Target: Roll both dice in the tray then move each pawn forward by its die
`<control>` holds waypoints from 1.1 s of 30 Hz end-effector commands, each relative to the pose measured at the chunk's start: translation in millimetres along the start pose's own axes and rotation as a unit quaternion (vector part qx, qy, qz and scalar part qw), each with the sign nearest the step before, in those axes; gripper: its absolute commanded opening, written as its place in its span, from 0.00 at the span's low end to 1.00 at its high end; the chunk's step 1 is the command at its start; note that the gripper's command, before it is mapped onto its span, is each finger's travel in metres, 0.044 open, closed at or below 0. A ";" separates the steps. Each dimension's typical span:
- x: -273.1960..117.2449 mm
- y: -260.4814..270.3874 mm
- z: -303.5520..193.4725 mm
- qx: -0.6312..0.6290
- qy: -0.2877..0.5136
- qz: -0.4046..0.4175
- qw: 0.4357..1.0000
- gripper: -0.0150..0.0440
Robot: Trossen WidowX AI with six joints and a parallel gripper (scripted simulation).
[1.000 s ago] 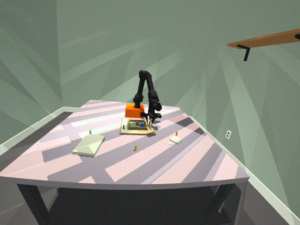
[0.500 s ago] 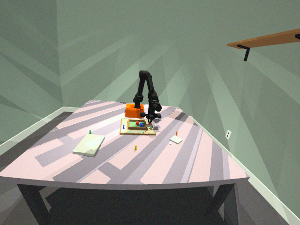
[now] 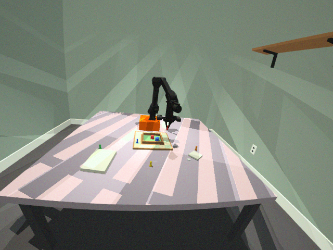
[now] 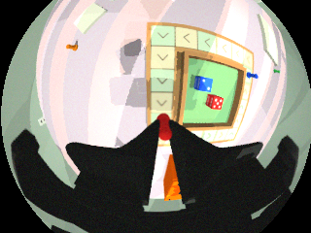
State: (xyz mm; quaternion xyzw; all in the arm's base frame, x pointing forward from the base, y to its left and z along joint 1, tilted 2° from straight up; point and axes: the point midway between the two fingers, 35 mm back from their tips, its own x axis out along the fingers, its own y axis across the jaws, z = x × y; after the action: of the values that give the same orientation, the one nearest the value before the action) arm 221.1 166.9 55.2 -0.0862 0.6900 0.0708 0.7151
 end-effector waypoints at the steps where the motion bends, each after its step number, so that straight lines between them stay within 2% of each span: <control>1: -29.6 -2.5 -4.1 0.002 -0.001 0.001 1.000 0.25; 8: -39.6 -7.5 -7.0 0.002 -0.001 0.001 1.000 0.25; 33: 14.0 -117.2 -59.2 0.002 0.001 -0.004 1.000 0.25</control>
State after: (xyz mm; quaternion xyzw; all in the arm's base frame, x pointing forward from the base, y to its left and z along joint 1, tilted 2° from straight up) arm 196.3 49.3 48.4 -0.0877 0.6909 0.0646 0.7146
